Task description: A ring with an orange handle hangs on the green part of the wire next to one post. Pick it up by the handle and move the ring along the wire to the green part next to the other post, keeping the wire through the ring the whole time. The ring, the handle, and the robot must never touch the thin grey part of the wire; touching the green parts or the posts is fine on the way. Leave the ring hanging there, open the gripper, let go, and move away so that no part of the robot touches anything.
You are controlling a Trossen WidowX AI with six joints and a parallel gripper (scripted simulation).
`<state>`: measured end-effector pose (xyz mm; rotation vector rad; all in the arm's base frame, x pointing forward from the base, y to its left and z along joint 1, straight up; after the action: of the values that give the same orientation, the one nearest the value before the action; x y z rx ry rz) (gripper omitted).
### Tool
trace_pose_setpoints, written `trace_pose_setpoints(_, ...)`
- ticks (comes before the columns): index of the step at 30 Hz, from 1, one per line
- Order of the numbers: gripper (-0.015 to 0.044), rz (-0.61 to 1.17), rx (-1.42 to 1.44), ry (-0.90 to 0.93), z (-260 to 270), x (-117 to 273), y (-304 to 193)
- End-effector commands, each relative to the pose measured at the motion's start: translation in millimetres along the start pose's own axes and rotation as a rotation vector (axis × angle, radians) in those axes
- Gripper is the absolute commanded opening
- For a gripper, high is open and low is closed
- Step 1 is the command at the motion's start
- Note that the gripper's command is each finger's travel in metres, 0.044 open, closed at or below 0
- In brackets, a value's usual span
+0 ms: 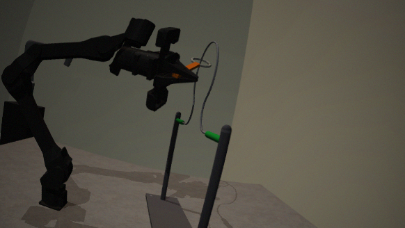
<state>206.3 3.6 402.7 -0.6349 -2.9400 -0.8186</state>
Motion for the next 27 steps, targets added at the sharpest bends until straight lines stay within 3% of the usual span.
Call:
trace_pose_setpoints(1,-0.015,-0.008,0.052,-0.038,-1.1,1.2,-1.1)
trace_pose_setpoints(27,-0.015,-0.053,0.342,-0.201,-0.5,-0.5,-4.2)
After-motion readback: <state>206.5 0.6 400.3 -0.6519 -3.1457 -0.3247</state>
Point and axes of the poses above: the point midway between the two fingers, 35 mm back from their tips, its own x axis back along the fingers, its own z axis across the jaws, y = z × x, the point moved 8 cm from there along x, back along the fingers, and after that the axes turned 3 degrees about -x, right-handed, at the moved point
